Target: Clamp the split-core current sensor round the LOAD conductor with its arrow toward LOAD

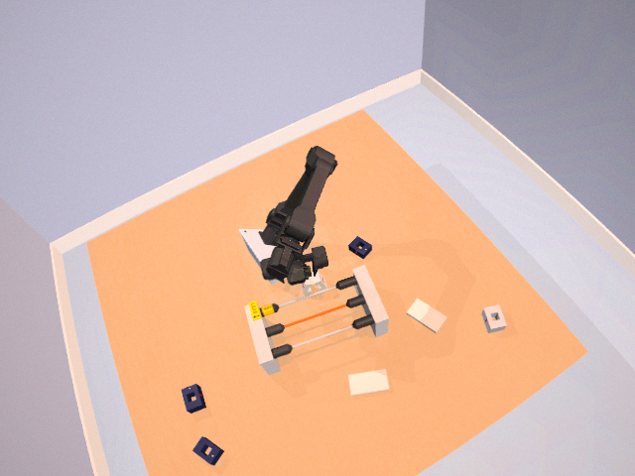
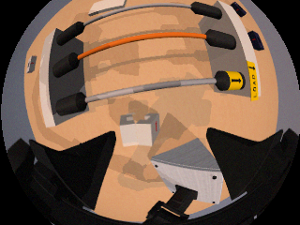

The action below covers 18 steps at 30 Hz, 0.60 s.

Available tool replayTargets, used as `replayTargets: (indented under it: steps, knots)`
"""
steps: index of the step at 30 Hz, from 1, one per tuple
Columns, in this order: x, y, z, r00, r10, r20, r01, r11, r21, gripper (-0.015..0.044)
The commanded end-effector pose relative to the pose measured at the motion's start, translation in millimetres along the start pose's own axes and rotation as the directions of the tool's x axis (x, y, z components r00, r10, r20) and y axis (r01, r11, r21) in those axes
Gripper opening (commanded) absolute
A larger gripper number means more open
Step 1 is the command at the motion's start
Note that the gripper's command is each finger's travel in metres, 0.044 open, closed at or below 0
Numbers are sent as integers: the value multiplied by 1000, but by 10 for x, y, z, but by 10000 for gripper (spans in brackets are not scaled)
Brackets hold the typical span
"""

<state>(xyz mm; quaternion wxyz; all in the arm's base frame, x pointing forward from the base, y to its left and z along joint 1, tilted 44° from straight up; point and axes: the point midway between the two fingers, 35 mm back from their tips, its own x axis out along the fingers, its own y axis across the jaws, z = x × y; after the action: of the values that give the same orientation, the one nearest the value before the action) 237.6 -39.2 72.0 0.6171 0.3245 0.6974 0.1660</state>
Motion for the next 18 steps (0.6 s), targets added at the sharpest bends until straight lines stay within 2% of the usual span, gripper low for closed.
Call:
replayTargets:
  steps: [1, 18]
  knots:
    - [124, 283, -196, 996, 10, -85, -14, 999, -37, 440]
    - [312, 285, -195, 996, 9, -84, -12, 999, -37, 440]
